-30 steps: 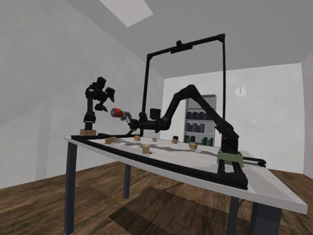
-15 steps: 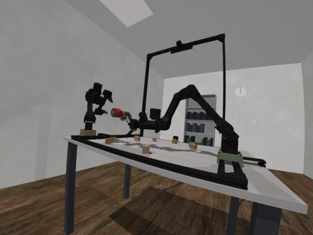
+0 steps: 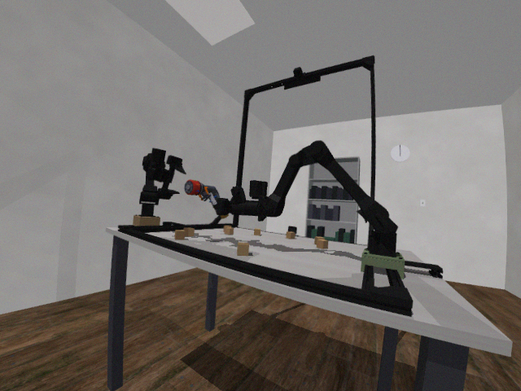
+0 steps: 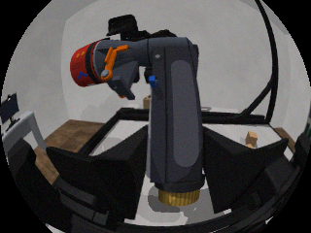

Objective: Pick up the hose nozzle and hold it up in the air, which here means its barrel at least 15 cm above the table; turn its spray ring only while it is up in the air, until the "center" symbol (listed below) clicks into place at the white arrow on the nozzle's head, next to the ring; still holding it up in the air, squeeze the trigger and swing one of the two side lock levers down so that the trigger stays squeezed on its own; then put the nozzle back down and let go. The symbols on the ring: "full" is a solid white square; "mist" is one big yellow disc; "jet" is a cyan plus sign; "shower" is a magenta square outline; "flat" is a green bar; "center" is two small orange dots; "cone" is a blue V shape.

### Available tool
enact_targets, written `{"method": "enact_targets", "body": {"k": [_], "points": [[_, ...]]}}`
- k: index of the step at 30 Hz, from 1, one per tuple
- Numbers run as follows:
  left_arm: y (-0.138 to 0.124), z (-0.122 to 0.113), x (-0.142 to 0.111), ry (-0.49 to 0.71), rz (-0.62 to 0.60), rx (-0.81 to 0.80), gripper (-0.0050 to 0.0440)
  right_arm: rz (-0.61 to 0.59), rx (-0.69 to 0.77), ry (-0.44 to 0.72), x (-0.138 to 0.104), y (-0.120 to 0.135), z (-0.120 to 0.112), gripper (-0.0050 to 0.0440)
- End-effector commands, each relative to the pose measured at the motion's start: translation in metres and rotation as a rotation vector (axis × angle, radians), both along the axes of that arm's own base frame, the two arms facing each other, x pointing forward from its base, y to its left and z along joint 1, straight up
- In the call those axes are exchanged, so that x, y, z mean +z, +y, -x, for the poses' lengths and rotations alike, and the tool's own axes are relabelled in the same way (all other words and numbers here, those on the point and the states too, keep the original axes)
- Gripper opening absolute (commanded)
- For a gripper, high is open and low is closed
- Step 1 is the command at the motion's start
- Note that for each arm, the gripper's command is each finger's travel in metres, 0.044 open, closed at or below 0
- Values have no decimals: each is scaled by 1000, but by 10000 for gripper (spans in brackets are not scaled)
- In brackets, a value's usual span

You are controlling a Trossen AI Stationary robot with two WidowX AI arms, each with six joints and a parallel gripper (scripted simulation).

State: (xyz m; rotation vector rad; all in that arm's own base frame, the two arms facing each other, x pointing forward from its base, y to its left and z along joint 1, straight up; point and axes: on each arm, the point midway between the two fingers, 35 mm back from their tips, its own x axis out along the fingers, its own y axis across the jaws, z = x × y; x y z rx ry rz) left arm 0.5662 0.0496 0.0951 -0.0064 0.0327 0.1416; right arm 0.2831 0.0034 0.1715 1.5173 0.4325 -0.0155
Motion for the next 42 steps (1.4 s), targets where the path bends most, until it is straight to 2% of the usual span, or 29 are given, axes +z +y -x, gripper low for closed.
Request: {"method": "enact_targets", "body": {"k": [1,11,21,42], "points": [[0,-2,12,-32,-9,-2,0,-18,-2,-49,-8,0,3,400],[0,-2,12,-32,-9,-2,0,-40,-6,-153,-19,0,4,400],[0,-2,12,-32,-9,-2,0,-41,-6,-156,-20,2,-2,400],[0,-2,12,-32,-9,-2,0,-41,-6,-157,-19,9,-32,400]]}}
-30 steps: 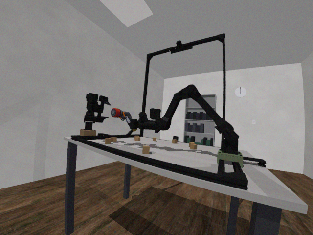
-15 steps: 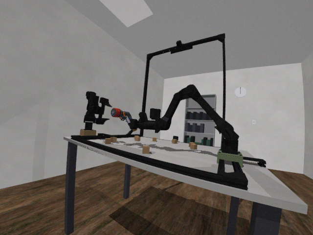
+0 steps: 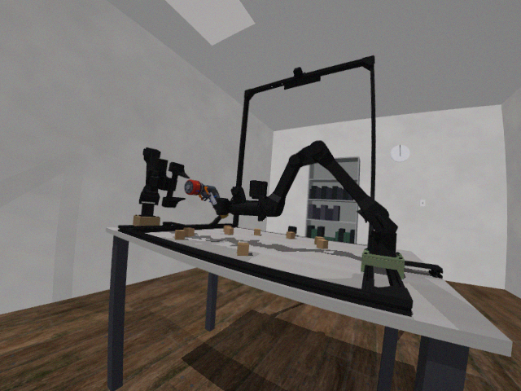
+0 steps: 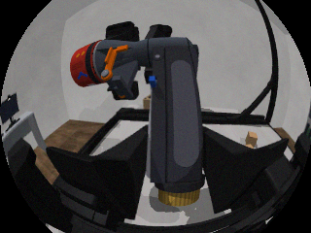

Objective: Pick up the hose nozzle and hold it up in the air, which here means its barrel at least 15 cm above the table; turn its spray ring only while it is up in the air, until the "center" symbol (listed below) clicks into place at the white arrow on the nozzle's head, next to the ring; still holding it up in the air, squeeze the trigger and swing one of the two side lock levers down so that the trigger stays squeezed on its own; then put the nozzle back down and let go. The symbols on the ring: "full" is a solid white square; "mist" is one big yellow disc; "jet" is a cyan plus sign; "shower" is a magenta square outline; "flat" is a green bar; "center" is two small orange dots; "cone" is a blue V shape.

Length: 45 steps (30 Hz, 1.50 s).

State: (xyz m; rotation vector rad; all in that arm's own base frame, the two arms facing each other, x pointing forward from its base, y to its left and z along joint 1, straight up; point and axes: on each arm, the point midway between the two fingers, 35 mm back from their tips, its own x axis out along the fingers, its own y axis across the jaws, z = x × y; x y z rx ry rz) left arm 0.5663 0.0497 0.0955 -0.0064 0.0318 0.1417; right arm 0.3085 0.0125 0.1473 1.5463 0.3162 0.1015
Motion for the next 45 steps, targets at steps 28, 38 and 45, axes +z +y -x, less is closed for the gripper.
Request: {"method": "enact_targets", "body": {"k": [28,38,45], "points": [[0,-2,12,-31,-9,-2,0,-2,-4,-12,6,10,-48,400],[0,-2,12,-31,-9,-2,0,-2,-4,-12,5,14,-60,400],[0,-2,12,-31,-9,-2,0,-2,-4,-12,4,16,-67,400]]}}
